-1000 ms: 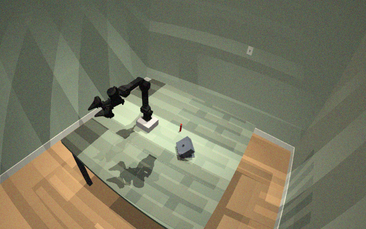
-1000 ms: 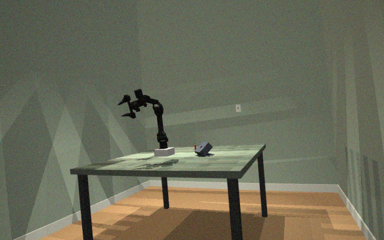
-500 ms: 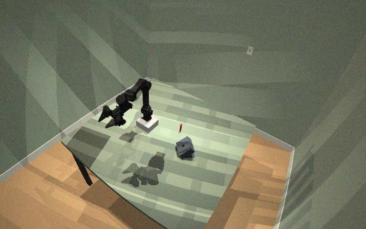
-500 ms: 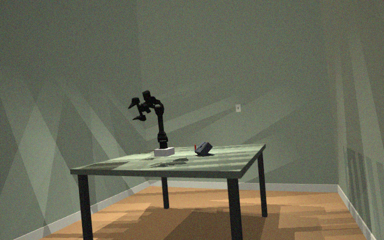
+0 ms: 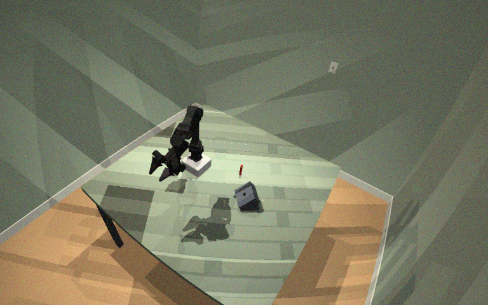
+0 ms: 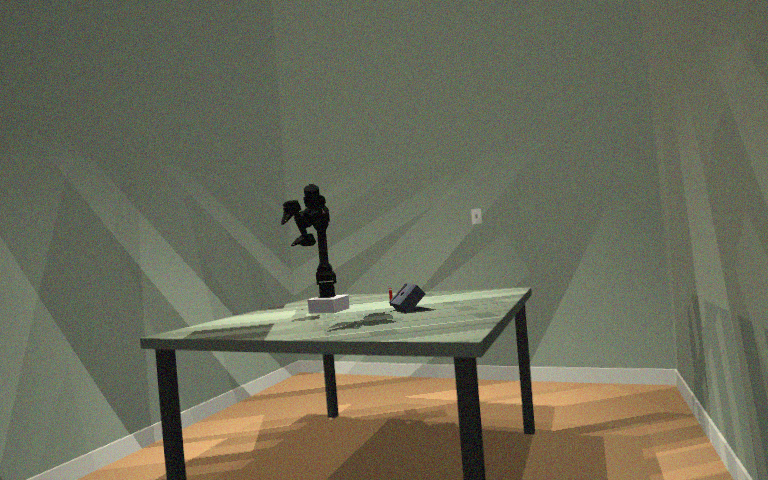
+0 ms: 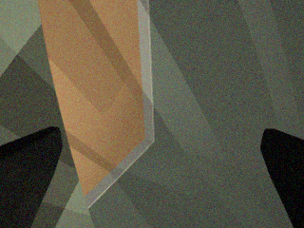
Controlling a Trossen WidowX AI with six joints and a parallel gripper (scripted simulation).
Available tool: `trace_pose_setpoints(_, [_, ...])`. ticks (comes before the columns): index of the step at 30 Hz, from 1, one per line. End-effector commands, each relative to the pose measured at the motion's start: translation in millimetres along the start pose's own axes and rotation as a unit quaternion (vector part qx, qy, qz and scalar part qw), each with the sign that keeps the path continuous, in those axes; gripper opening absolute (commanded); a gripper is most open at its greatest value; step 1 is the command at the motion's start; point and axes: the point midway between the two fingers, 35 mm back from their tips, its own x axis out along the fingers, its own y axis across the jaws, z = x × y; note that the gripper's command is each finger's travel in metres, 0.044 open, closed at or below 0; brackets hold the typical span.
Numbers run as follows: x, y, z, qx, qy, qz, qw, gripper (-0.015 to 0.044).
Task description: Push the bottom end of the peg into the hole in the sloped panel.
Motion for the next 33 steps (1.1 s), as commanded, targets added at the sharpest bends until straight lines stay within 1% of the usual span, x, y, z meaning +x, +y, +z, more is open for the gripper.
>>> trace_pose_setpoints(1, [-6,19,23,0.004,-0.029,0.022,0.999,0.044])
trace_pose_setpoints(18, [-44,88,101,0.018,-0.118,0.103,0.987,0.044])
trace_pose_setpoints(33, [-91,152,151,0.021,-0.175,0.183,0.967,0.044])
